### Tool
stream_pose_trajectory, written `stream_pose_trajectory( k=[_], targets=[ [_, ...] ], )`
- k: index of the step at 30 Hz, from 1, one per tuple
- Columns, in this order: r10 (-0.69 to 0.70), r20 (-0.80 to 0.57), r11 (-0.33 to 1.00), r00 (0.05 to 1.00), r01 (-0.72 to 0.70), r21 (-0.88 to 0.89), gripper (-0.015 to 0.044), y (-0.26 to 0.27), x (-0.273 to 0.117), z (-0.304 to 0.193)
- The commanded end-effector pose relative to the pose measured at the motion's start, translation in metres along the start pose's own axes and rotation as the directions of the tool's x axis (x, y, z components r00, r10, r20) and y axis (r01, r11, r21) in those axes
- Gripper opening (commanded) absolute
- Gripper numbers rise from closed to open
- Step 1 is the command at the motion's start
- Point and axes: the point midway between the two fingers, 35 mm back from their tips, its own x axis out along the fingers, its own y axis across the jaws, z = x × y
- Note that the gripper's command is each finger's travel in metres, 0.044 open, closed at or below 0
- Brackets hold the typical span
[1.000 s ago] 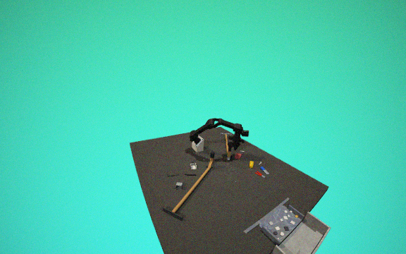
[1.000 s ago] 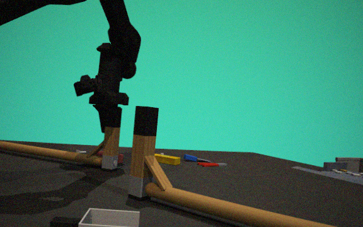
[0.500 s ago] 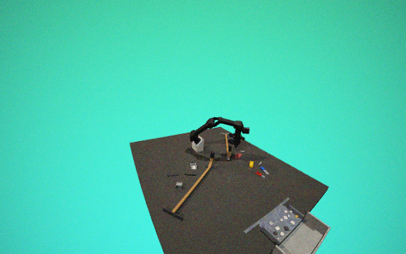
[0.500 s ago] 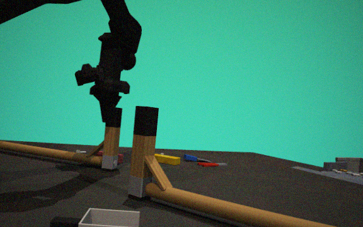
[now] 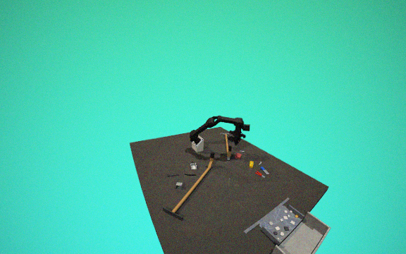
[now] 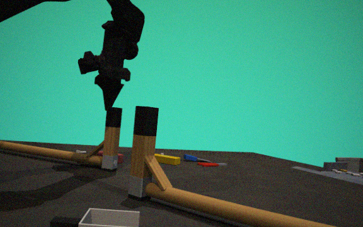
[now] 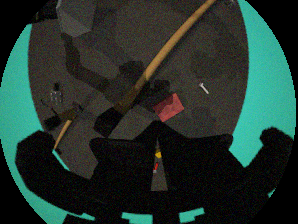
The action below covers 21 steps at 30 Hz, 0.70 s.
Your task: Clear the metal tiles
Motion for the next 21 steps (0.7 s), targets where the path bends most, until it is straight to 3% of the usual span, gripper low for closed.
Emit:
stream_pose_trajectory(
  k=[1,11,21],
  targets=[
    [-0.023,-0.014,0.990,1.000,0.025,0.139,0.0000,0.016,-0.009,-0.017],
    [-0.054,-0.036,0.889,0.998,0.065,0.453,0.0000,0.052,-0.019,-0.049],
    [-0.075,-0.062,0.688,0.995,0.096,0.719,0.0000,0.092,-0.026,-0.077]
  ],
)
